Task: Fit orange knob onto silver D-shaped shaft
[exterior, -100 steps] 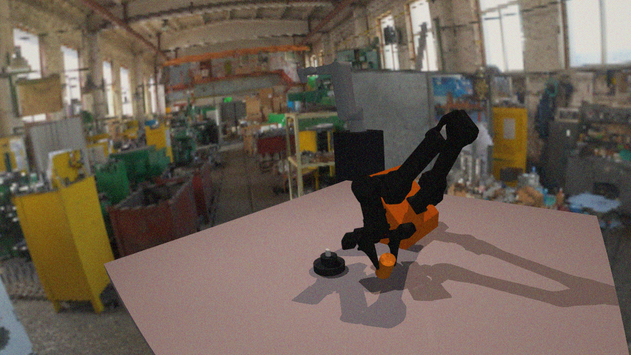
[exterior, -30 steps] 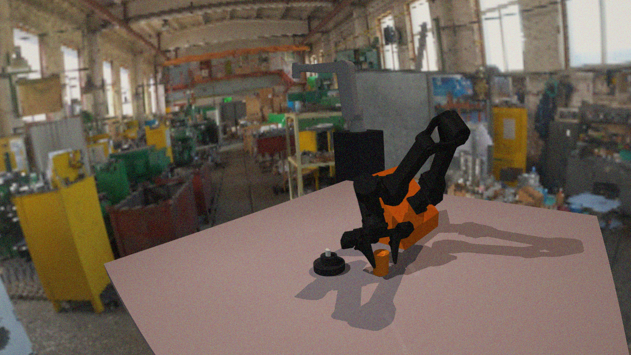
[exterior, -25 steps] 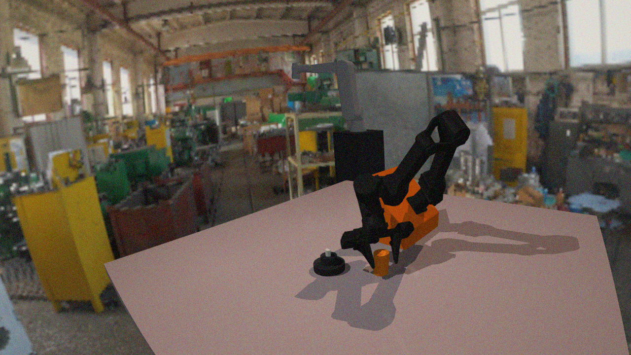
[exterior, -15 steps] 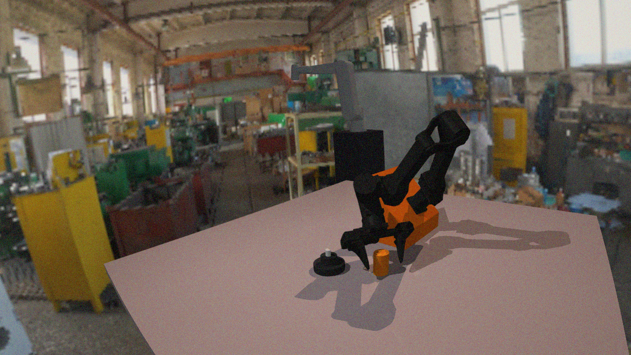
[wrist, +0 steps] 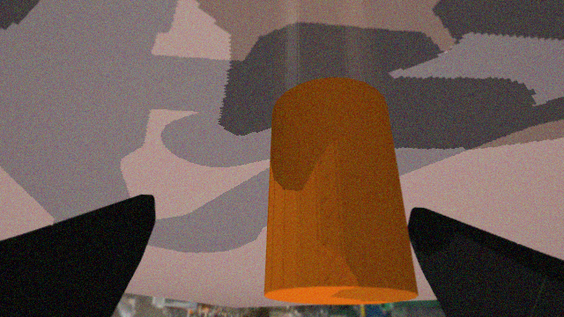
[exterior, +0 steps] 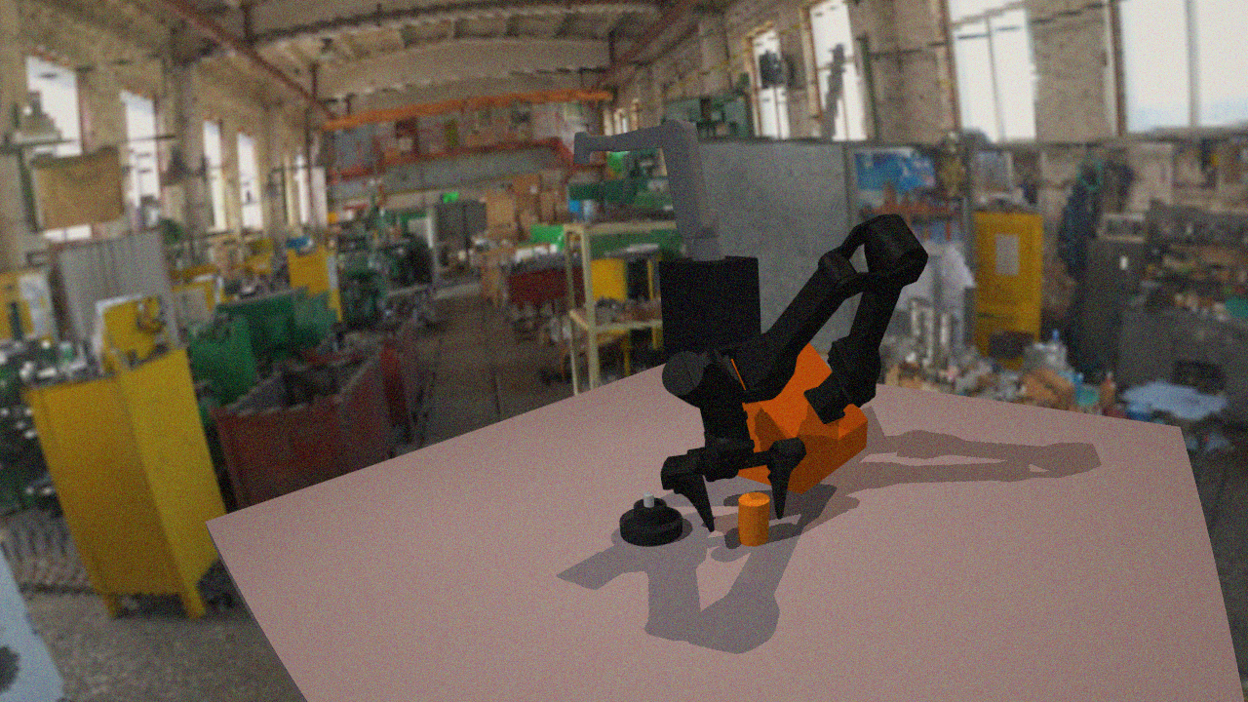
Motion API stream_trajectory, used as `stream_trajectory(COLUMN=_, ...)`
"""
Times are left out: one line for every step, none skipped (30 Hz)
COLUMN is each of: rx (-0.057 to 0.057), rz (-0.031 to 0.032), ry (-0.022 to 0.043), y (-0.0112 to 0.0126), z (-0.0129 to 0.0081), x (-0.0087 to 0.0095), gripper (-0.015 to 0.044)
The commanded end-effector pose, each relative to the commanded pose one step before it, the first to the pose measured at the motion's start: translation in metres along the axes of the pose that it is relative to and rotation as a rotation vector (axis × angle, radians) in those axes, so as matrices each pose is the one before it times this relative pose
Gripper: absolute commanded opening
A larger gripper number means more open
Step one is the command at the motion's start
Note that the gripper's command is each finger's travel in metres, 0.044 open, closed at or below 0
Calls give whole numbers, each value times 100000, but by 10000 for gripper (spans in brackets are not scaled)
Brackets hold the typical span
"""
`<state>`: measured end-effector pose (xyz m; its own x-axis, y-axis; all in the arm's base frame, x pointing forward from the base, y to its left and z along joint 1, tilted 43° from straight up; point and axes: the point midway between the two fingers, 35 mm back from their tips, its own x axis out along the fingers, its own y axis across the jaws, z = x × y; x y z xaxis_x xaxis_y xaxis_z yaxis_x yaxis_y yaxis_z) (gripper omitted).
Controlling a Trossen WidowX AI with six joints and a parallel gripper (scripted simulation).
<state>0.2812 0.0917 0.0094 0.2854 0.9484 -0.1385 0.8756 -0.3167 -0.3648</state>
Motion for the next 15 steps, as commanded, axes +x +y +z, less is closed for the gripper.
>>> stream_trajectory(rx=-4726, rz=82, ry=-763, y=692, z=-1435, x=-2016, gripper=440)
stream_trajectory(rx=-2584, rz=269, ry=178, y=160, z=-301, x=-211, gripper=440)
stream_trajectory(rx=-33, rz=-52, ry=51, y=-37, z=-154, x=-135, gripper=440)
stream_trajectory(rx=-13, rz=-55, ry=66, y=-44, z=-164, x=-136, gripper=440)
stream_trajectory(rx=-1, rz=-57, ry=81, y=-50, z=-174, x=-137, gripper=440)
stream_trajectory(rx=-51, rz=-49, ry=97, y=-50, z=-187, x=-138, gripper=440)
stream_trajectory(rx=-15, rz=-52, ry=110, y=-57, z=-195, x=-138, gripper=440)
stream_trajectory(rx=-4193, rz=500, ry=309, y=250, z=-452, x=-275, gripper=440)
stream_trajectory(rx=390, rz=-95, ry=123, y=-88, z=-199, x=-130, gripper=440)
stream_trajectory(rx=303, rz=-81, ry=140, y=-85, z=-213, x=-132, gripper=440)
stream_trajectory(rx=408, rz=-93, ry=154, y=-97, z=-222, x=-132, gripper=440)
stream_trajectory(rx=281, rz=-73, ry=171, y=-90, z=-237, x=-135, gripper=440)
stream_trajectory(rx=308, rz=-73, ry=183, y=-94, z=-245, x=-133, gripper=440)
stream_trajectory(rx=351, rz=-75, ry=197, y=-99, z=-254, x=-133, gripper=440)
stream_trajectory(rx=356, rz=-72, ry=212, y=-102, z=-266, x=-134, gripper=440)
